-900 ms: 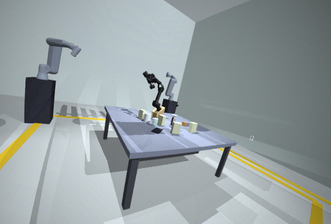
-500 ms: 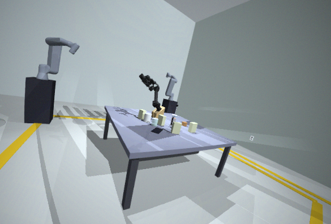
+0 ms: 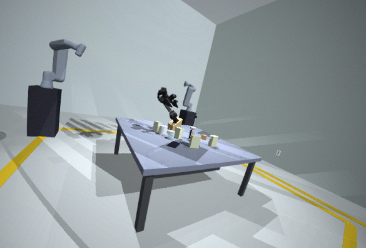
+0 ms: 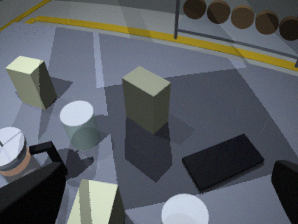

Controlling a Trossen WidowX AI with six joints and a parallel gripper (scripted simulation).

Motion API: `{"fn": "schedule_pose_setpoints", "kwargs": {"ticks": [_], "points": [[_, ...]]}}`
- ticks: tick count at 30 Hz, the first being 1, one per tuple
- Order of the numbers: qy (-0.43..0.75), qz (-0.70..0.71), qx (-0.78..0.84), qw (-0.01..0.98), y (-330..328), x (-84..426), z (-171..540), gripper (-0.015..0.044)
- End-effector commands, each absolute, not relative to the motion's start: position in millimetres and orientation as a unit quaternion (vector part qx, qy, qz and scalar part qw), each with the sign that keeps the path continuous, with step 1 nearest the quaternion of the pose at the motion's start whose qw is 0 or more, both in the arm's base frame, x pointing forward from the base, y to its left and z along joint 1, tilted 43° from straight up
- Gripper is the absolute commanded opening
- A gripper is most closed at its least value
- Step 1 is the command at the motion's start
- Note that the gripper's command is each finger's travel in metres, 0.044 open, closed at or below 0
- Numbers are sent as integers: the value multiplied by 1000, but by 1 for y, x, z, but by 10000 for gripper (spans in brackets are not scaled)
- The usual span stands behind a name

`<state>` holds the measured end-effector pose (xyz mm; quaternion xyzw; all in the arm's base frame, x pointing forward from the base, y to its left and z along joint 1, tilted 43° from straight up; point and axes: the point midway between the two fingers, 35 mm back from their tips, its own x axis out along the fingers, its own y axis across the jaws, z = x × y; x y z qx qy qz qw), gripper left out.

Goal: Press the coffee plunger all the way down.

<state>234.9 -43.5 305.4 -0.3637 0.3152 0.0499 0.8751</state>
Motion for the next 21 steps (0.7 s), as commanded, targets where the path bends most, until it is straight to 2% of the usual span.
{"fn": "schedule_pose_setpoints", "kwargs": {"ticks": [1, 11, 21], "points": [[357, 48, -336, 870, -22, 262, 272, 440], [385, -4, -327, 863, 61, 294, 204, 440], [291, -60, -351, 888, 156, 268, 155, 440]]}}
